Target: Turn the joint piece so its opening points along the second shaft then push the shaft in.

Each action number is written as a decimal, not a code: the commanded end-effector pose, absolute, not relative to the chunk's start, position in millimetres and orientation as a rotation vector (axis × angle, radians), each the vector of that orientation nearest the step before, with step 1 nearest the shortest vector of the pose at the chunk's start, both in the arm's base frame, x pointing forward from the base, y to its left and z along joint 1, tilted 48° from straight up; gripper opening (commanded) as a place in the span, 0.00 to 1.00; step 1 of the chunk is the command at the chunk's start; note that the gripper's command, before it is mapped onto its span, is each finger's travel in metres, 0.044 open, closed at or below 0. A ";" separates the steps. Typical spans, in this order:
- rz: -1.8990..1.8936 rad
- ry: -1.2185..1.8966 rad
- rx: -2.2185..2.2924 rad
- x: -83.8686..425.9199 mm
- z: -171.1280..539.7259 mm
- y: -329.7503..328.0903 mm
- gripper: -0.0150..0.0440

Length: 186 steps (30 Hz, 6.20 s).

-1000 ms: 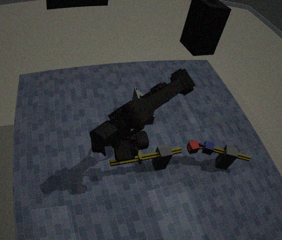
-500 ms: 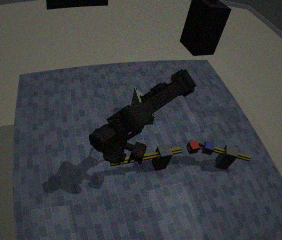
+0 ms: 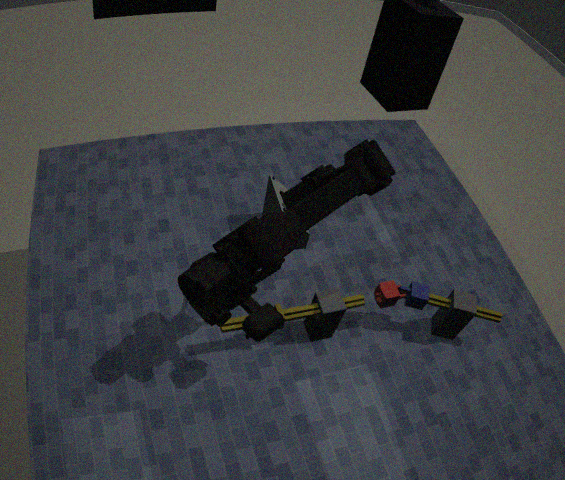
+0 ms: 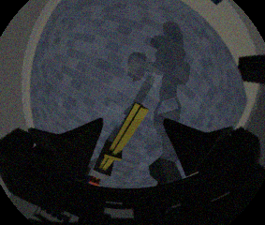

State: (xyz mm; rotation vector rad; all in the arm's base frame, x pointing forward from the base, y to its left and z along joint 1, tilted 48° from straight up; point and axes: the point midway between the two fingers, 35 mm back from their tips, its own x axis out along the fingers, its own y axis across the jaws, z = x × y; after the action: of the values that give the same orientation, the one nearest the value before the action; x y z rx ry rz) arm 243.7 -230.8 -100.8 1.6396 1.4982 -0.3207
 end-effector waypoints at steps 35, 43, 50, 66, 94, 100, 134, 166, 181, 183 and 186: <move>-0.694 1.466 2.026 252.2 -130.5 -195.3 1.00; -0.694 1.466 2.026 253.6 -133.8 -191.4 0.87; -0.694 1.466 2.026 253.6 -133.8 -191.4 0.56; -0.694 1.466 2.026 253.6 -133.8 -191.4 0.43; -0.694 1.467 2.020 253.5 -133.7 -192.0 0.37; -0.694 1.467 2.020 253.5 -133.7 -192.0 0.37; -0.694 1.467 2.020 253.5 -133.8 -192.0 0.37; -0.694 1.467 2.019 253.5 -133.8 -192.0 0.37; -0.694 1.467 2.019 253.5 -133.8 -192.0 0.37; -0.694 1.467 2.019 253.5 -133.8 -192.0 0.37; -0.694 1.467 2.019 253.5 -133.8 -192.0 0.37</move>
State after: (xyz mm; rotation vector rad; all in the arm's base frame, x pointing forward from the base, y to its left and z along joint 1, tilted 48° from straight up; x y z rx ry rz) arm 253.5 -192.0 -133.8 2.0194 1.4671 -0.6938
